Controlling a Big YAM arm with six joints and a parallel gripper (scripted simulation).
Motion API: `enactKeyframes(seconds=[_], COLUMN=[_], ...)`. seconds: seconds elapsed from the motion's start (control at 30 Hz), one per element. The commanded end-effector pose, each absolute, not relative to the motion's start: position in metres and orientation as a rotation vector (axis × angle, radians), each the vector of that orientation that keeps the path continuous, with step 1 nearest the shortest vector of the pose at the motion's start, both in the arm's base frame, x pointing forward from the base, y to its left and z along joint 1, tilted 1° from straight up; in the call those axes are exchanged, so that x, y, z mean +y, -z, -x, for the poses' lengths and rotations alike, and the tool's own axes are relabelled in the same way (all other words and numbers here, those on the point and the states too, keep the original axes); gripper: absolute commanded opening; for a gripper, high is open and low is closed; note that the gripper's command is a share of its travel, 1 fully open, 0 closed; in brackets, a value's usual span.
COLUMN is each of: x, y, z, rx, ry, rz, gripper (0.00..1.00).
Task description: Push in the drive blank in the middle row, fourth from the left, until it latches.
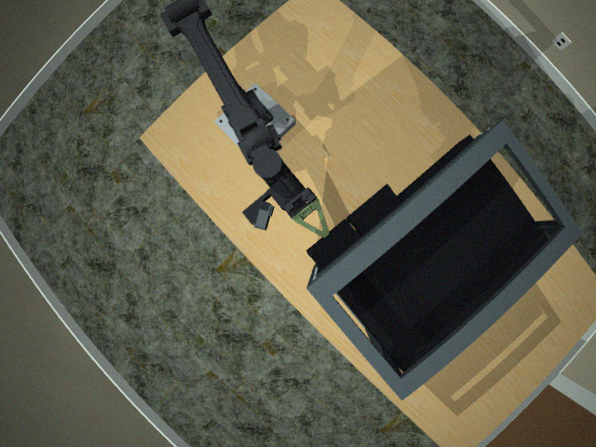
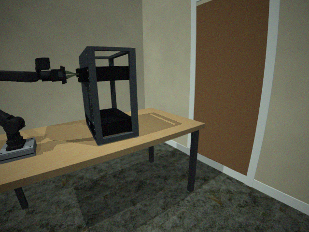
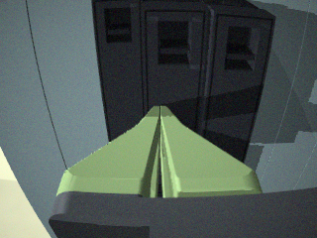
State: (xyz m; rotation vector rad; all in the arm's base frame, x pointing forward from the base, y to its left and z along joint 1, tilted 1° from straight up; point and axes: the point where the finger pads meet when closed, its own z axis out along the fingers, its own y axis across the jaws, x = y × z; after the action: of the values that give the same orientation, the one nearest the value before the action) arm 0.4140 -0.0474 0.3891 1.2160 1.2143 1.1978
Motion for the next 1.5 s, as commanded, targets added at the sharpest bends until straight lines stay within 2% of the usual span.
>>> enactKeyframes(seconds=[0.0,1.47], x=[-0.044,-0.044], y=[-0.433,-0.421], z=[-0.431,-0.462], rx=[1.174,1.175], ry=[-1.23,-1.231], rz=[-1.146,-1.148], gripper=[0.0,0.0])
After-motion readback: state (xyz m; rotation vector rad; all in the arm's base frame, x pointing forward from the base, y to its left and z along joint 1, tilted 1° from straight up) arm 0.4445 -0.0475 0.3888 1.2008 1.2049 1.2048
